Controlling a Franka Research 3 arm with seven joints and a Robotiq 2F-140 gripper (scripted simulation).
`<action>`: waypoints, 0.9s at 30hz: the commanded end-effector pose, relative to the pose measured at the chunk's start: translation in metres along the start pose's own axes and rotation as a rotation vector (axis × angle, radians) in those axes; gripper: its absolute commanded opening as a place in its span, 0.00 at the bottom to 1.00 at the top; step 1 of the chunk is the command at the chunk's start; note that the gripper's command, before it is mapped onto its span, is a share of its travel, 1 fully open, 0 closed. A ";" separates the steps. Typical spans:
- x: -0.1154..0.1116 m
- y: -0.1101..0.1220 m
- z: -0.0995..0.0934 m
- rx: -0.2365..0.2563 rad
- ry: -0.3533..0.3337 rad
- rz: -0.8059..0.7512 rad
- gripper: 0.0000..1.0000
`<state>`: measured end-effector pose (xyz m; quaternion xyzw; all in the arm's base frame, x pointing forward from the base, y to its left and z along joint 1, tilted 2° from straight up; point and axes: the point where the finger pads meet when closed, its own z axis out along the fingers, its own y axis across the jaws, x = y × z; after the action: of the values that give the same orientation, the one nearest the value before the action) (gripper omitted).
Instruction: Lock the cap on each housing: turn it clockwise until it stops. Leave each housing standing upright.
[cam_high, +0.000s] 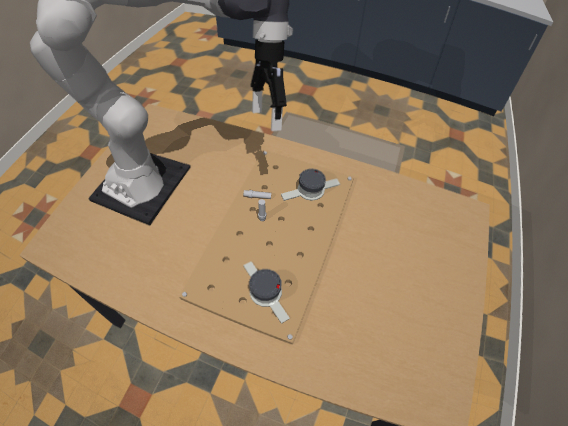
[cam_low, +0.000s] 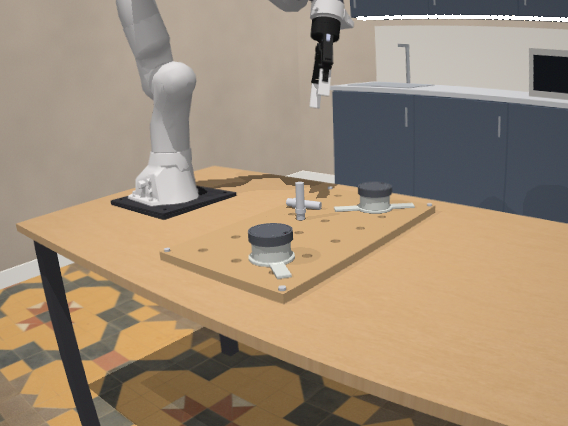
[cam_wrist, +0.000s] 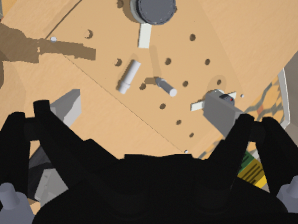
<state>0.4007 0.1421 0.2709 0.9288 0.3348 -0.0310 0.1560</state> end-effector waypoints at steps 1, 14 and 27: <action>0.003 -0.003 0.000 0.005 0.012 0.020 1.00; -0.001 0.022 0.021 0.060 0.020 0.140 1.00; -0.008 0.043 0.042 0.112 0.027 0.251 1.00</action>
<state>0.4164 0.1015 0.2484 0.9610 0.2495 -0.0262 0.1167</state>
